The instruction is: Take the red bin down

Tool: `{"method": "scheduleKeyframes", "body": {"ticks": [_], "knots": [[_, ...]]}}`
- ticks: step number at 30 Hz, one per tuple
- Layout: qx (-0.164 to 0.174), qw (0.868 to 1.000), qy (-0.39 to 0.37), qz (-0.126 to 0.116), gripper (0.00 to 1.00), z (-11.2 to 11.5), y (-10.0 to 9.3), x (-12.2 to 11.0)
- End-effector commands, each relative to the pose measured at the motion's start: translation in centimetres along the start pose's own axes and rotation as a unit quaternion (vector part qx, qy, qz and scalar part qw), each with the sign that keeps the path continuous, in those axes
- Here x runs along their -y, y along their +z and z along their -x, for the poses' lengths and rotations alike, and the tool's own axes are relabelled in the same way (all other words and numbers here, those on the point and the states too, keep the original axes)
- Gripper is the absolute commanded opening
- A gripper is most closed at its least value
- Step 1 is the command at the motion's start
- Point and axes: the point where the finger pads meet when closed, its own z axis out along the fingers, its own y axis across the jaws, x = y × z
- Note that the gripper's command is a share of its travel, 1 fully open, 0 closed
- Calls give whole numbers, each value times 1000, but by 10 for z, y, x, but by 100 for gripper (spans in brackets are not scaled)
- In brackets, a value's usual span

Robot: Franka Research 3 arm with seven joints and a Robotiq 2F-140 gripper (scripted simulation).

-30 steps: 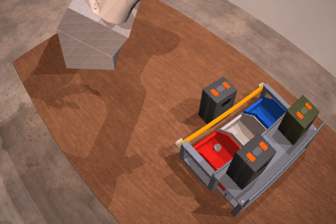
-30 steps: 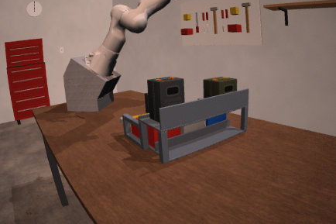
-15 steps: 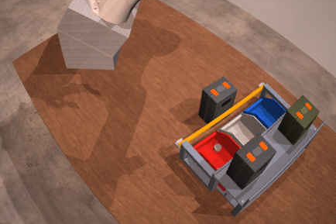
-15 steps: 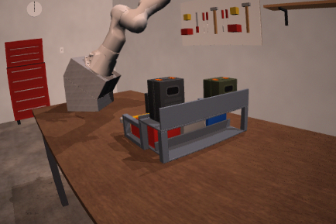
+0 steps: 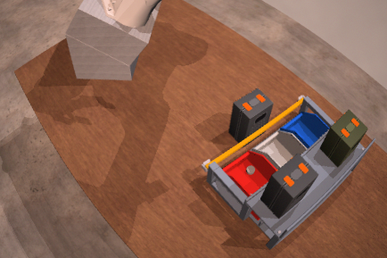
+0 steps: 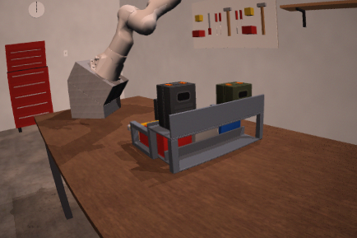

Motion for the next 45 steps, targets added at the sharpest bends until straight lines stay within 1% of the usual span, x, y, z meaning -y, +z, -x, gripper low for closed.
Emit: {"method": "scheduleKeyframes", "body": {"ticks": [1, 25, 27, 30, 42, 43, 45], "knots": [[0, 1000, 0, 0, 57, 0, 0, 0], [0, 1000, 0, 0, 57, 0, 0, 0], [0, 999, -52, 0, 57, 0, 0, 0], [0, 992, -130, 0, 57, 0, 0, 0], [0, 992, -130, 0, 57, 0, 0, 0], [0, 991, -134, 1, 57, 0, 0, -2], [0, 983, -185, 1, 57, 0, 0, 0]]}}
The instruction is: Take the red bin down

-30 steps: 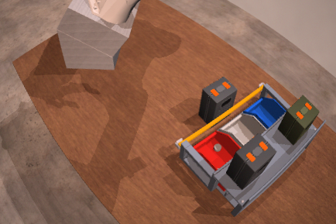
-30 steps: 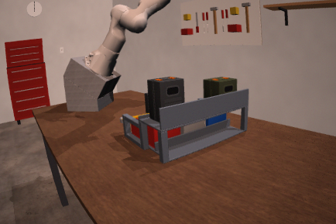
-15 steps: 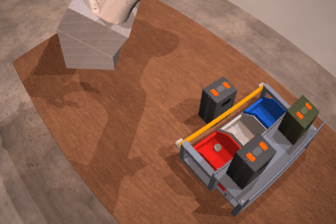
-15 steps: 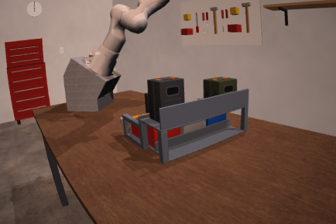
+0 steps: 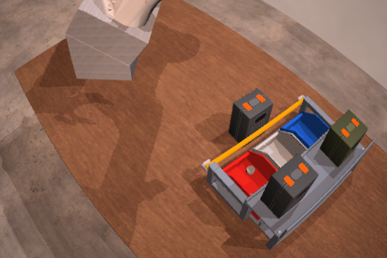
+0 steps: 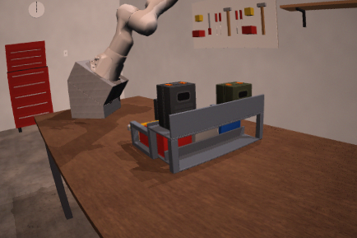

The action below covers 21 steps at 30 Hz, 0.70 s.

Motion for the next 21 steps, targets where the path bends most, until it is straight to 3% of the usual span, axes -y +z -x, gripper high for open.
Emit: {"method": "scheduleKeyframes", "body": {"ticks": [1, 2, 15, 19, 21], "knots": [[-1, 996, -87, -1, 57, -2, 1, 4], [-1, 994, -113, -1, 57, -2, 1, 5], [0, 993, -117, 1, 57, -1, 0, 3], [-1, 976, -219, 0, 57, -3, 1, 5], [-1, 976, -219, 0, 57, -3, 1, 5]]}}
